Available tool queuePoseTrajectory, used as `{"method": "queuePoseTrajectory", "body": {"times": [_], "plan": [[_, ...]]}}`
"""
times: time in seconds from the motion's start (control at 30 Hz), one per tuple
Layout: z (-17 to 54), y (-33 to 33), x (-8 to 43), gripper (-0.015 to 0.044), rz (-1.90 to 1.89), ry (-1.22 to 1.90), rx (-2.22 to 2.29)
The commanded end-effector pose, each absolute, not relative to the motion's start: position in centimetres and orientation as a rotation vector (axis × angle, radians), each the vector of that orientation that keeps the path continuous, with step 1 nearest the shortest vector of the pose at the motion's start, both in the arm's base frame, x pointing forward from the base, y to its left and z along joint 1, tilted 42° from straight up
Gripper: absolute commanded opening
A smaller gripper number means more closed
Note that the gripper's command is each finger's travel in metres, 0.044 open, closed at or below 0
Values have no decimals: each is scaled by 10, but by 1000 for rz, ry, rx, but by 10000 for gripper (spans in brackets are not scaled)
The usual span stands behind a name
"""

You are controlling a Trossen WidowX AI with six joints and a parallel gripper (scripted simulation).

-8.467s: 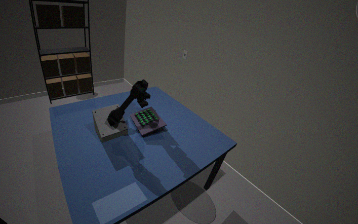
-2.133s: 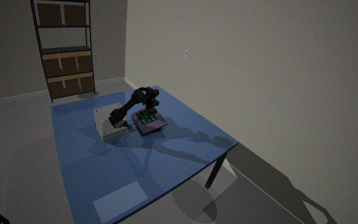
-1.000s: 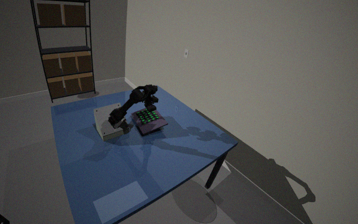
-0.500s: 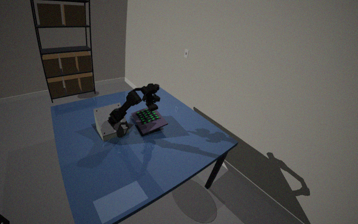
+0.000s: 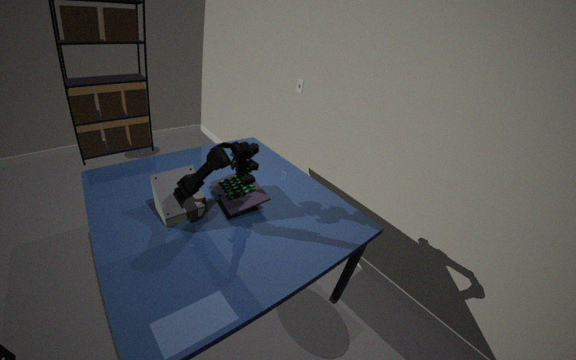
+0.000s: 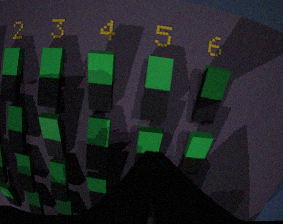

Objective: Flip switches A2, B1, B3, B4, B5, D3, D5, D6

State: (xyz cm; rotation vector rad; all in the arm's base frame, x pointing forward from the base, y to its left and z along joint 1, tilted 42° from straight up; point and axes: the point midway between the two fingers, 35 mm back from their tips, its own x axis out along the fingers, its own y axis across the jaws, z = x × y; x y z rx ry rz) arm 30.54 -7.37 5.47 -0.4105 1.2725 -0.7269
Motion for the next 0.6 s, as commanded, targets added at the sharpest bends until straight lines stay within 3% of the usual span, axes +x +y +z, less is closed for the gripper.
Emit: {"method": "queuePoseTrajectory", "body": {"times": [0.0,0.57], "plan": [[51,-76,306,0,-722,1273,-410],[44,-84,308,0,-722,1273,-411]]}}
